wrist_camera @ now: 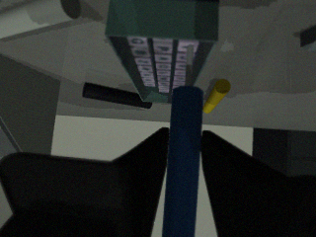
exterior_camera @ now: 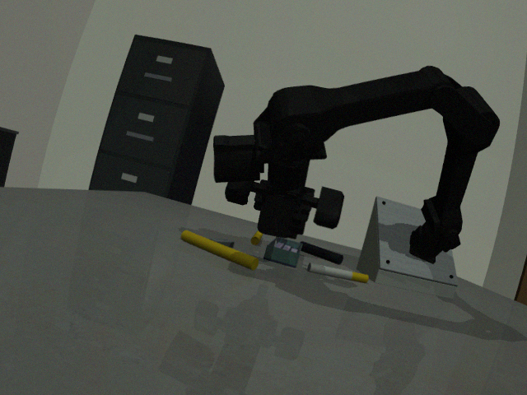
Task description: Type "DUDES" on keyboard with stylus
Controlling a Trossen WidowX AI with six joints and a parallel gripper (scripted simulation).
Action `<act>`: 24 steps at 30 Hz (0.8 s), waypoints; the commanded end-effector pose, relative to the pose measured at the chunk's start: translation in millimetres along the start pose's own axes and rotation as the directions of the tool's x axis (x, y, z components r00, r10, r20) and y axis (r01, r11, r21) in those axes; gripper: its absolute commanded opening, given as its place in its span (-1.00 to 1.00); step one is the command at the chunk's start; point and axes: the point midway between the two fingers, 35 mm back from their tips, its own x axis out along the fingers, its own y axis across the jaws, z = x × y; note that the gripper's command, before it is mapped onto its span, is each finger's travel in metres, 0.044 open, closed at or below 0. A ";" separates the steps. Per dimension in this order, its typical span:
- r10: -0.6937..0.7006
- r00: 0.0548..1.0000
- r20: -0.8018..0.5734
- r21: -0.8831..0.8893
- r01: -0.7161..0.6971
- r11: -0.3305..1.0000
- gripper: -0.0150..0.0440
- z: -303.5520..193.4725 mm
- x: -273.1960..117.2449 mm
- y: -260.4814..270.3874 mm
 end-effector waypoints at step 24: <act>0.004 1.000 0.003 0.005 -0.004 1.000 -0.22 9.3 5.9 0.8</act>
